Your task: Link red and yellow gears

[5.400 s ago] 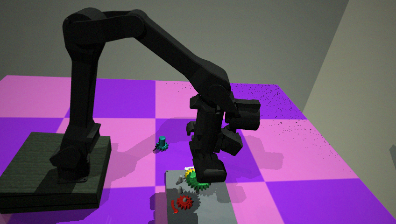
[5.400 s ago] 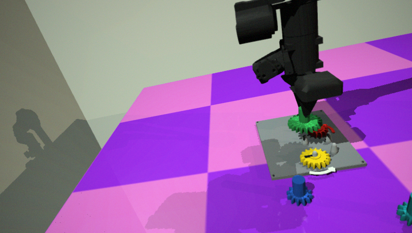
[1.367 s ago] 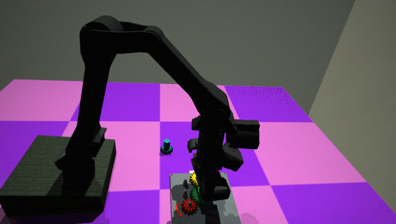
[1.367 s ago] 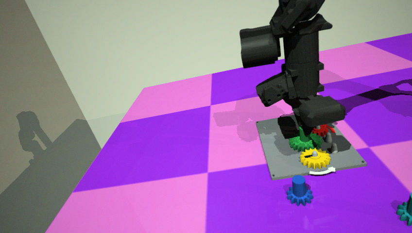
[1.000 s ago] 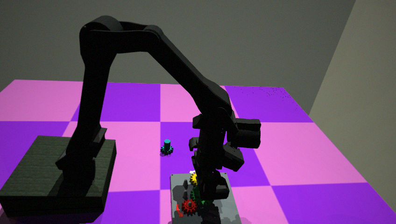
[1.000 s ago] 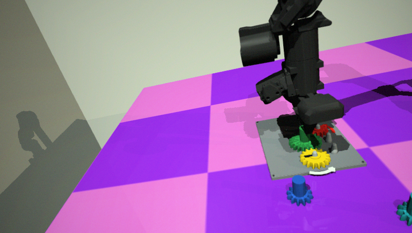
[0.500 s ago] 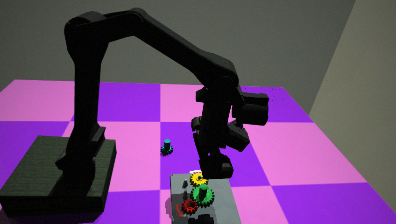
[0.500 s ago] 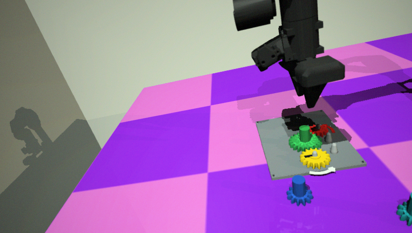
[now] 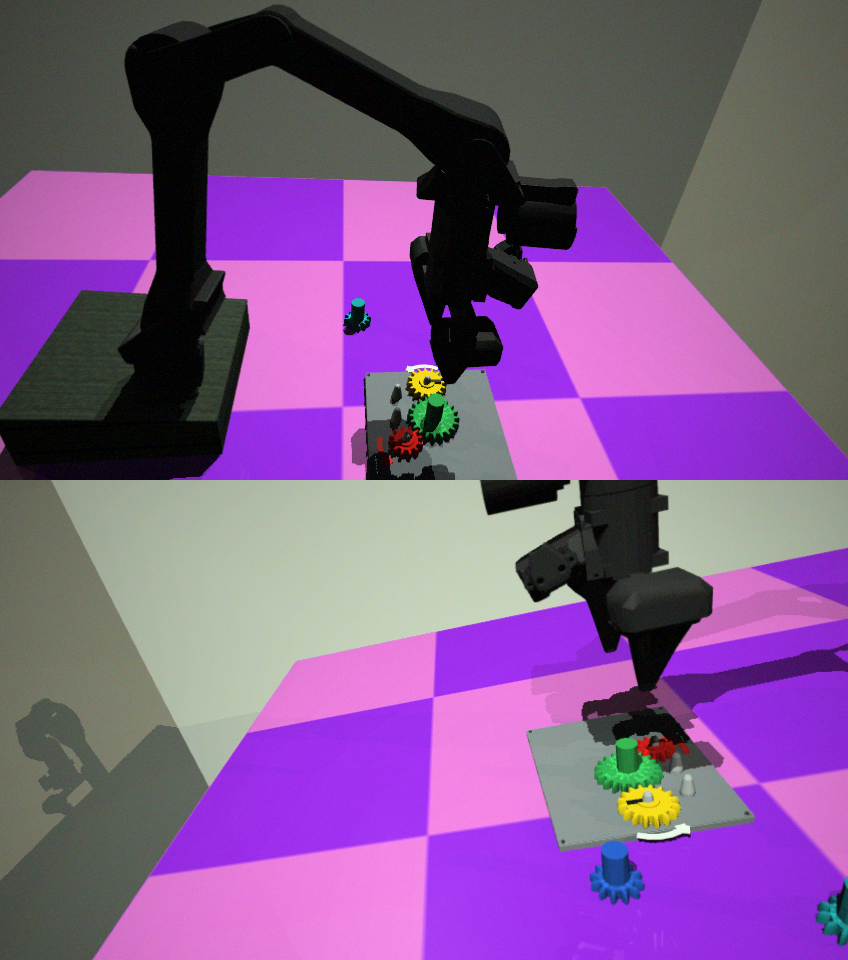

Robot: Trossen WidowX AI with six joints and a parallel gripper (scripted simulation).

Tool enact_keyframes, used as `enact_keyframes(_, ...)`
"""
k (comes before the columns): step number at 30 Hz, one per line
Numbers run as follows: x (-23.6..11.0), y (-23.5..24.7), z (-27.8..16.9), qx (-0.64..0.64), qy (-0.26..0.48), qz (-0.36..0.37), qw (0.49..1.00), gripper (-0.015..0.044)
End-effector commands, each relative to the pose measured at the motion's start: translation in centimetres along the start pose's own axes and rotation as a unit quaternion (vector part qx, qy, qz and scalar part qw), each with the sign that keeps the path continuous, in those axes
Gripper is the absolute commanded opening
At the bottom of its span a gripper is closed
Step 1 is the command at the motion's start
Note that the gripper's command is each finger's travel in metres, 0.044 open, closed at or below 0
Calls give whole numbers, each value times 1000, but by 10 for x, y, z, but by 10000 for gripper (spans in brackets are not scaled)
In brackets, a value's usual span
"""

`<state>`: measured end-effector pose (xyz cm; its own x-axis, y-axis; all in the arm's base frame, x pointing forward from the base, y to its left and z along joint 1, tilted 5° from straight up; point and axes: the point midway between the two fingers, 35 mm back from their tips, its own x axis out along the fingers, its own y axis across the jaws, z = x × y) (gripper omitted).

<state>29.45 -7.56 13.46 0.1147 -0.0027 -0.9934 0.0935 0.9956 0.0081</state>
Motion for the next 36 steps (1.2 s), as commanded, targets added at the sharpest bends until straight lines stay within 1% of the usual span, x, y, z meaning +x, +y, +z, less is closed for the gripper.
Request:
enact_keyframes(1,-1,0,0,-1,0,0,1000,440)
enact_keyframes(33,-1,0,0,-1,0,0,1000,440)
enact_keyframes(36,-3,21,2,-1,1,2,1000,440)
